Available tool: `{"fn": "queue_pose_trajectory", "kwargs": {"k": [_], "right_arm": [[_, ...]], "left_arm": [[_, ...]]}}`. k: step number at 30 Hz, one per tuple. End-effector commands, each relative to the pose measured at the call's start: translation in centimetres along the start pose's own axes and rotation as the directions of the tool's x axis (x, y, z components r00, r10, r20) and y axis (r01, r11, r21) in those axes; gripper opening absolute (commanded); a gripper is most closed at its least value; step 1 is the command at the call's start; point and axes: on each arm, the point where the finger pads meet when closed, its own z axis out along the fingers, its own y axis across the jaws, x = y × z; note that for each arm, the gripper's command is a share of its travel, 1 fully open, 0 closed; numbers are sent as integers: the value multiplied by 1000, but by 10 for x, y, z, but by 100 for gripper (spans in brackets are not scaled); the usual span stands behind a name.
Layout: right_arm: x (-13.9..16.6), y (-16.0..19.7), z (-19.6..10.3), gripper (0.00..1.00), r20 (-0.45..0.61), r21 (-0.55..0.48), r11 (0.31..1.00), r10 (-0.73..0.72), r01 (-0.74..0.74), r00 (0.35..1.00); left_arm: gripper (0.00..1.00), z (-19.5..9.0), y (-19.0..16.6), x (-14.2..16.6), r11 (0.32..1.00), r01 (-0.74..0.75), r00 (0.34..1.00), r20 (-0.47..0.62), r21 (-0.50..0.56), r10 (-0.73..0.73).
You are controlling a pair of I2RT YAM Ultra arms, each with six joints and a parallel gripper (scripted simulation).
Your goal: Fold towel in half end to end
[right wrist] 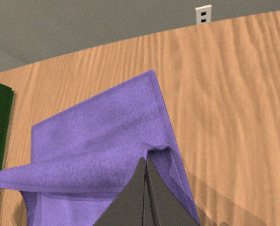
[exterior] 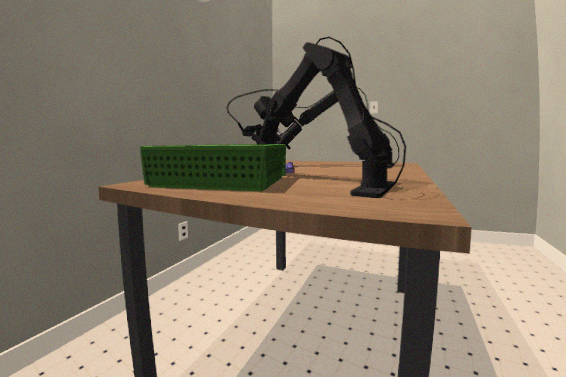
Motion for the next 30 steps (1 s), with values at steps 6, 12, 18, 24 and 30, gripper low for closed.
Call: {"fn": "queue_pose_trajectory", "kwargs": {"k": [6, 12, 18, 24, 30], "right_arm": [[-37, 9, -13, 0, 66, -32, 999, -13, 15, 998], [-36, -1, 11, 0, 69, -11, 1000, -3, 4, 998], [-41, -2, 17, 0, 78, -17, 1000, 19, -17, 997], [-56, 5, 11, 0, 103, -18, 1000, 15, -13, 995], [-48, -8, 40, 0, 85, -5, 1000, 3, -2, 996]], "left_arm": [[0, -1, 3, -16, 999, 14, 1000, 16, -42, -13], [0, 17, 18, -13, 997, 22, 1000, -7, -70, -23], [0, 22, 21, -19, 998, 15, 1000, -9, -69, -16], [0, 22, 18, -30, 998, -5, 1000, -10, -56, 4], [0, 43, 35, -20, 995, 9, 999, -45, -99, -14]]}}
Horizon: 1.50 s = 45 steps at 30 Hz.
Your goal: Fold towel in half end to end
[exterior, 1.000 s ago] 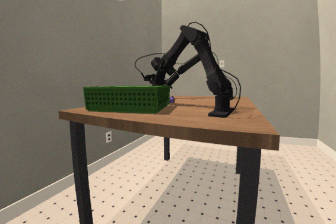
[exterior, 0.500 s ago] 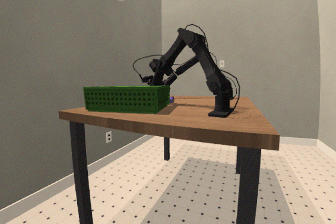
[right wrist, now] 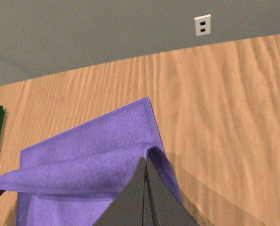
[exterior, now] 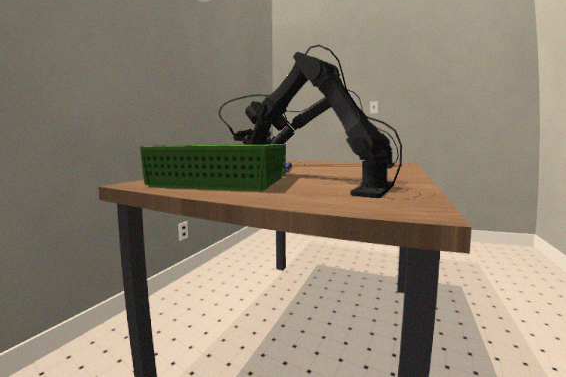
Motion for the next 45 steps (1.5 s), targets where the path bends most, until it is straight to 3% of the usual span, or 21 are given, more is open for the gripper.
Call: {"fn": "queue_pose_trajectory", "kwargs": {"k": [1, 8, 9, 16, 17, 20, 21, 26, 27, 30, 31, 34, 35, 38, 39, 44, 45], "right_arm": [[-20, -4, 2, 0, 46, 3, 1000, -8, 8, 999], [-28, 2, -4, 0, 43, 4, 1000, -7, 7, 999], [-16, -3, 15, 0, 5, -7, 1000, -7, 7, 1000], [-24, -1, 33, 0, -1, -3, 1000, -17, 17, 1000], [-21, 16, 44, 4, -9, -2, 1000, -8, 8, 1000], [-21, 16, 44, 4, -9, -2, 1000, -14, 14, 1000], [-18, 54, 32, 30, 24, -25, 1000, -9, 10, 1000], [-19, 54, 31, 30, 27, -27, 1000, -9, 10, 1000], [1, 58, 50, 60, -3, -7, 1000, -15, 15, 1000], [1, 58, 50, 60, -3, -7, 1000, -15, 15, 1000], [-8, 49, 49, 83, 6, 3, 1000, -2, 2, 1000], [-21, 58, 36, 83, 33, -14, 1000, -6, 7, 999], [-26, 62, 30, 84, 35, -16, 1000, -8, 9, 999], [-26, 62, 30, 84, 35, -16, 1000, -9, 10, 999], [-32, 74, 18, 84, 25, -18, 1000, -23, 23, 999], [-30, 76, 18, 84, 23, -20, 999, -25, 26, 999], [-41, 81, 6, 84, 31, -21, 1000, -16, 17, 999]], "left_arm": [[0, 6, 11, 0, 999, 0, 1000, -21, -36, -1], [0, 13, 19, 2, 999, 1, 999, -39, -51, -3], [0, 16, 24, 0, 997, 32, 999, -36, -76, -35], [0, 24, 36, -12, 996, 30, 999, -35, -78, -33], [19, 29, 42, -20, 998, 31, 999, -38, -61, -33], [19, 29, 43, -20, 998, 31, 999, -38, -62, -33], [70, 33, 50, -28, 998, 31, 999, -37, -61, -33], [70, 36, 38, -25, 999, 16, 999, -43, -49, -18], [78, 37, 58, -36, 998, 31, 999, -37, -61, -33], [78, 35, 52, -36, 998, 28, 999, -29, -62, -30], [78, 37, 58, -36, 998, 31, 999, -37, -61, -33], [78, 35, 54, -39, 998, 26, 999, -30, -57, -28], [78, 19, 47, -55, 998, 20, 1000, -4, -52, -20], [78, 19, 47, -55, 998, 20, 1000, -4, -53, -20], [78, 7, 42, -64, 998, 19, 1000, -3, -61, -19], [78, 7, 42, -64, 998, 19, 1000, -3, -61, -19], [78, -7, 38, -76, 998, 20, 1000, -4, -54, -20]]}}
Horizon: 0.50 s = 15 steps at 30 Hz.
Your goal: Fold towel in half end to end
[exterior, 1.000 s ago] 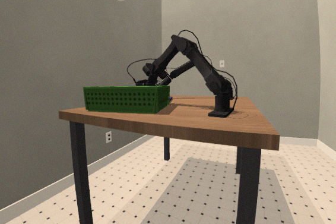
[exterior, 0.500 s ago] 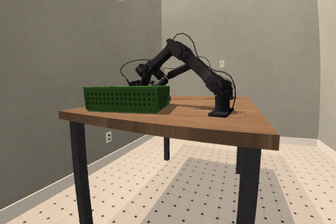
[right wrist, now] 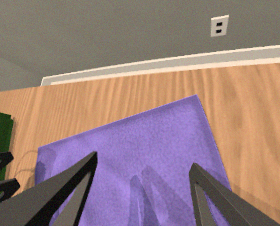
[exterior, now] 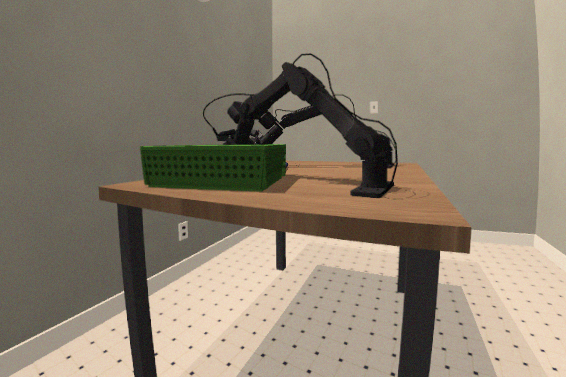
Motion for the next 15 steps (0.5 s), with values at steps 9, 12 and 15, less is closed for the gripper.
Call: {"fn": "queue_pose_trajectory", "kwargs": {"k": [9, 12, 15], "right_arm": [[-35, 31, -41, 84, 49, -21, 1000, 3, -2, 999], [-35, 31, -41, 84, 49, -21, 1000, 2, -1, 999], [-35, 31, -41, 84, 49, -21, 1000, 2, -1, 999]], "left_arm": [[78, -32, -11, -27, 1000, -20, 1000, 13, 12, 19], [78, -28, -9, -20, 1000, -16, 1000, -5, 9, 16], [78, -28, -9, -20, 1000, -16, 1000, -6, 9, 16]]}}
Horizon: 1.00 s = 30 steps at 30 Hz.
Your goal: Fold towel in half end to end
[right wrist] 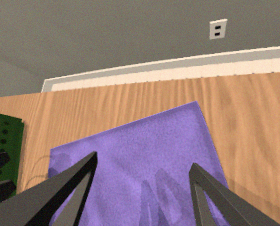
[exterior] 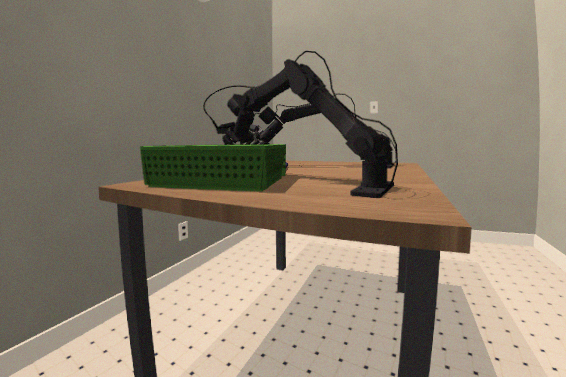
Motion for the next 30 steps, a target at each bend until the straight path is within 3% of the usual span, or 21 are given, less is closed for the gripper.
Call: {"fn": "queue_pose_trajectory", "kwargs": {"k": [1, 30], "right_arm": [[-21, 21, -24, 84, 48, -26, 1000, -7, 9, 999], [-22, 22, -24, 84, 52, -31, 999, -16, 17, 999]], "left_arm": [[78, -6, -1, -1, 1000, -12, 1000, -8, 6, 12], [78, -6, 0, -2, 1000, -8, 1000, 4, 2, 8]]}}
